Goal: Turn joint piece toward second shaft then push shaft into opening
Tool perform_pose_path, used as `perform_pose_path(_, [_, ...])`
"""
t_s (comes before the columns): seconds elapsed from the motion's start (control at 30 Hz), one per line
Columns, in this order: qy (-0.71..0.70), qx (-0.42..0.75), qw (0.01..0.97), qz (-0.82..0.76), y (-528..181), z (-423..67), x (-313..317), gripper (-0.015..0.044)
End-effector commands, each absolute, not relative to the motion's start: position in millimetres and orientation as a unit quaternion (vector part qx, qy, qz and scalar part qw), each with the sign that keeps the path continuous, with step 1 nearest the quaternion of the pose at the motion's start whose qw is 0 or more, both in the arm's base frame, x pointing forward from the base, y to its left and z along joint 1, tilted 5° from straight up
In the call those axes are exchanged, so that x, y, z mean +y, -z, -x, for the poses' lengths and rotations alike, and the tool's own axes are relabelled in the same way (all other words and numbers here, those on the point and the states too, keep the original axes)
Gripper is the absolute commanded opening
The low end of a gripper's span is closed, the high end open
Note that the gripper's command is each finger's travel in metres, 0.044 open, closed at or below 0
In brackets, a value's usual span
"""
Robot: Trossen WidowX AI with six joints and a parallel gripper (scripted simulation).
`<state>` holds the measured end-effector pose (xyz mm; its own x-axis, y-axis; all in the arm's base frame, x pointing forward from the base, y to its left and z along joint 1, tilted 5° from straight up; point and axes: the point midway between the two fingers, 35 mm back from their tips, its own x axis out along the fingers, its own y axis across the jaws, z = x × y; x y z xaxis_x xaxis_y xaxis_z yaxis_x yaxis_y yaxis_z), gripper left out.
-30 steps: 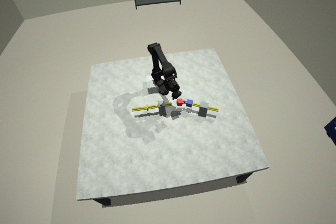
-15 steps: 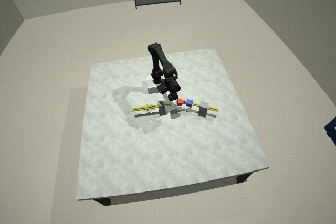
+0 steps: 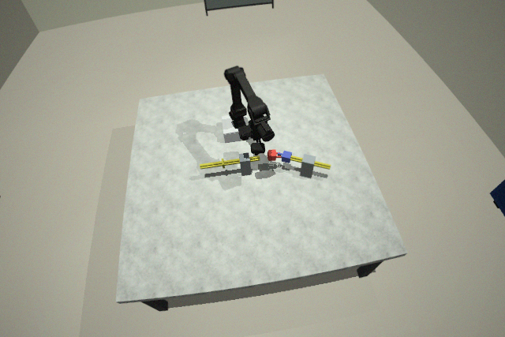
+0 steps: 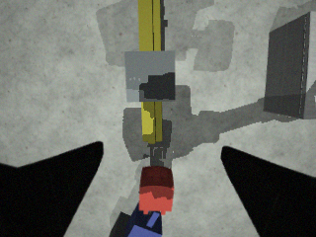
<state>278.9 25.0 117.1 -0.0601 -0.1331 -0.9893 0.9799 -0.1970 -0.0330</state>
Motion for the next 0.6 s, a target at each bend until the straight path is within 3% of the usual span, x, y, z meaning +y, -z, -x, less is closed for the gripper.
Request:
perform_pose_path(0.0, [0.596,0.419,0.468,-0.501,-110,-280,25,0.044])
perform_pose_path(0.57, [0.596,0.419,0.468,-0.5,-36,-276,22,0.044])
